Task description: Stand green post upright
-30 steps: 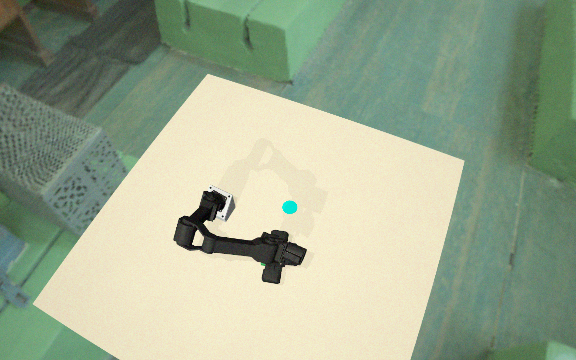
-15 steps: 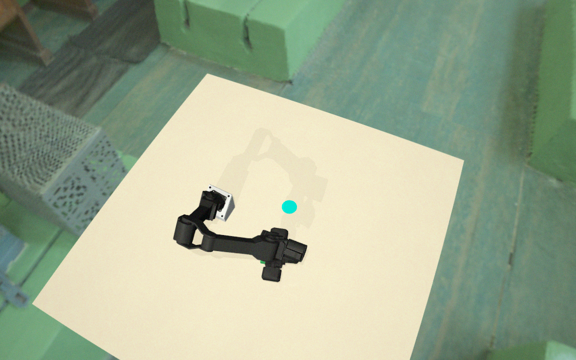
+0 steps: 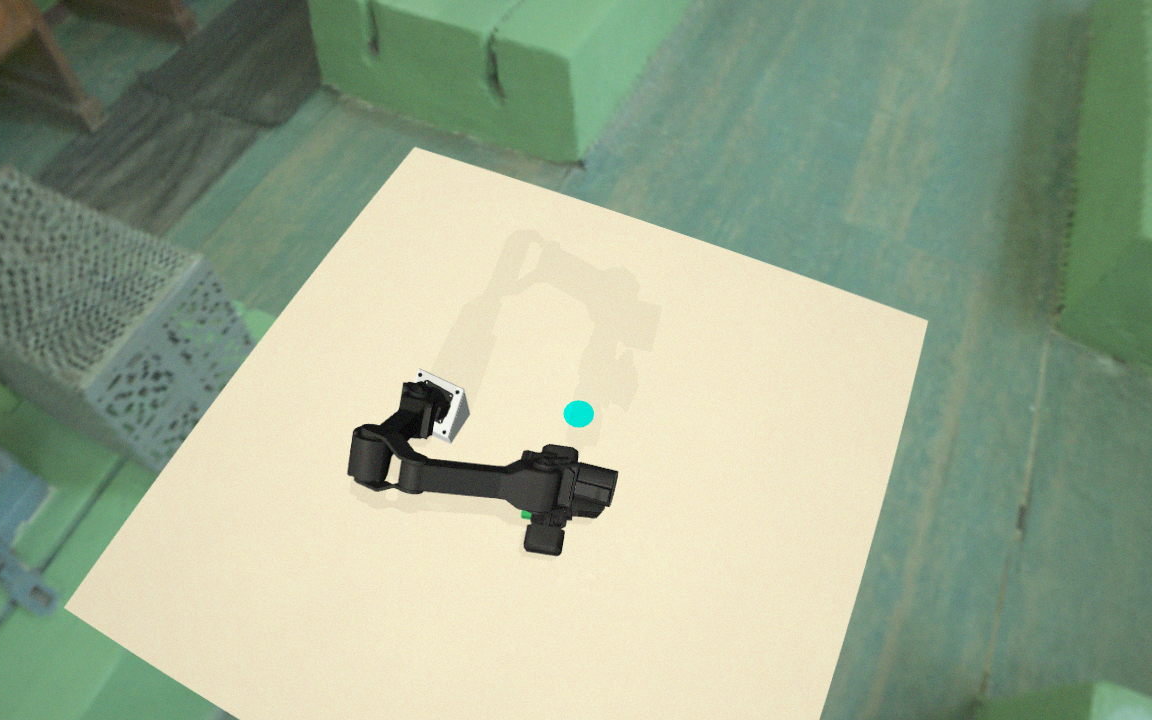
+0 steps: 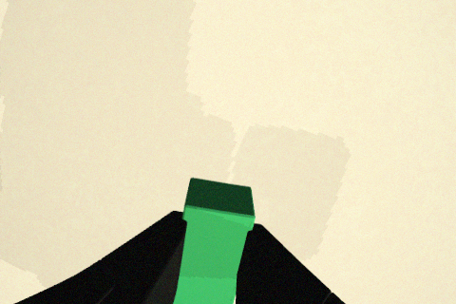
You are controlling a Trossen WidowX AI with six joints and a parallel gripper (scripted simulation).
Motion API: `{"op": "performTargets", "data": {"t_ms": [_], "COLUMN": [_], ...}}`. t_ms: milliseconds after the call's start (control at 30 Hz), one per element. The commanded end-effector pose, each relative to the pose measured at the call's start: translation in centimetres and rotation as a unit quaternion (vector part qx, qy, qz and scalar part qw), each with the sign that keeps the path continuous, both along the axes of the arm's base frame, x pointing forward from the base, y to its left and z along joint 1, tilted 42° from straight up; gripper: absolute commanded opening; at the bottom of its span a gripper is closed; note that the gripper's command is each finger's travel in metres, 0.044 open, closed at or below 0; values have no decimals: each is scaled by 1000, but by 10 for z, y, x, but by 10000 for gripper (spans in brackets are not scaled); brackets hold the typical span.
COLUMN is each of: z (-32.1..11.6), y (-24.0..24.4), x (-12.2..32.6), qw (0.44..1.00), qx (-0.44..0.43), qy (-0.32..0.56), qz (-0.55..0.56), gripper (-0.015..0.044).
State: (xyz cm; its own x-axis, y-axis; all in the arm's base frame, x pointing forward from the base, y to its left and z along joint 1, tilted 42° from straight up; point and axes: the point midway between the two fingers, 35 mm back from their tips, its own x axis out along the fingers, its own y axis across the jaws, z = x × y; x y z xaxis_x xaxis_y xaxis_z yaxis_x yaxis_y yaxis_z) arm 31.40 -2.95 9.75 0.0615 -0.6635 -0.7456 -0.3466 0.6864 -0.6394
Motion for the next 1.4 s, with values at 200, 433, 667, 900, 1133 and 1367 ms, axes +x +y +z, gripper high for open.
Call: {"op": "performTargets", "data": {"t_ms": [200,433,667,900,1133,1367], "z": [24,41,37,24,11,-2], "y": [21,34,45,64,83,102], "x": [-4,-9,-8,-8,-9,-12], "qw": [1000,1000,1000,998,995,990], "qx": [2,1,2,5,7,8], "qy": [-1,-1,12,39,65,92], "qz": [-2,-2,14,46,78,110], "gripper": [23,23,23,23,23,23]}}
